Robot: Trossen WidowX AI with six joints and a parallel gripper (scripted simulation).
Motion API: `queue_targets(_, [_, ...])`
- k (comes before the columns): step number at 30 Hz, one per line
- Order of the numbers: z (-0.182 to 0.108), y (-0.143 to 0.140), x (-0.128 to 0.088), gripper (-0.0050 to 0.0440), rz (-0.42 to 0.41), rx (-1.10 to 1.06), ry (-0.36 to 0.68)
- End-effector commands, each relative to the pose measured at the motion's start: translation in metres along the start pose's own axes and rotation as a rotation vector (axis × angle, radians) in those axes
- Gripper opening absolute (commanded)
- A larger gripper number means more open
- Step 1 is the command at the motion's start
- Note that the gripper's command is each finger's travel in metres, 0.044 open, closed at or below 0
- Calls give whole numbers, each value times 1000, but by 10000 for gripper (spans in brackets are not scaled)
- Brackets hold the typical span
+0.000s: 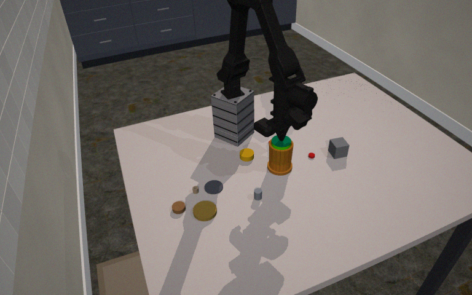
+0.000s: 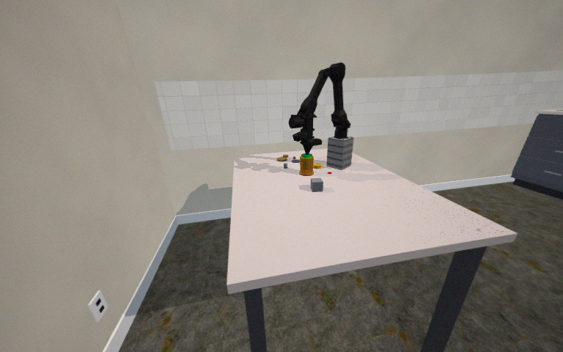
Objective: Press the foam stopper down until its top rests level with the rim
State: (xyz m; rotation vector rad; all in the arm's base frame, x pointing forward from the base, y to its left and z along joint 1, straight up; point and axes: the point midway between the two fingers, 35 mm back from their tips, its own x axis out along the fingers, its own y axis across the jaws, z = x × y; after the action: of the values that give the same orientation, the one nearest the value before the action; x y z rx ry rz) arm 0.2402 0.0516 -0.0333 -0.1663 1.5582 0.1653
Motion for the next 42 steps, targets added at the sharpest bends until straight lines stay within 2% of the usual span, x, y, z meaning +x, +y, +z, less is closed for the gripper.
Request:
queue_targets(1, [3, -1, -3, 0, -4, 2, -17])
queue_targets(42, [0, -1, 3, 0, -4, 2, -17])
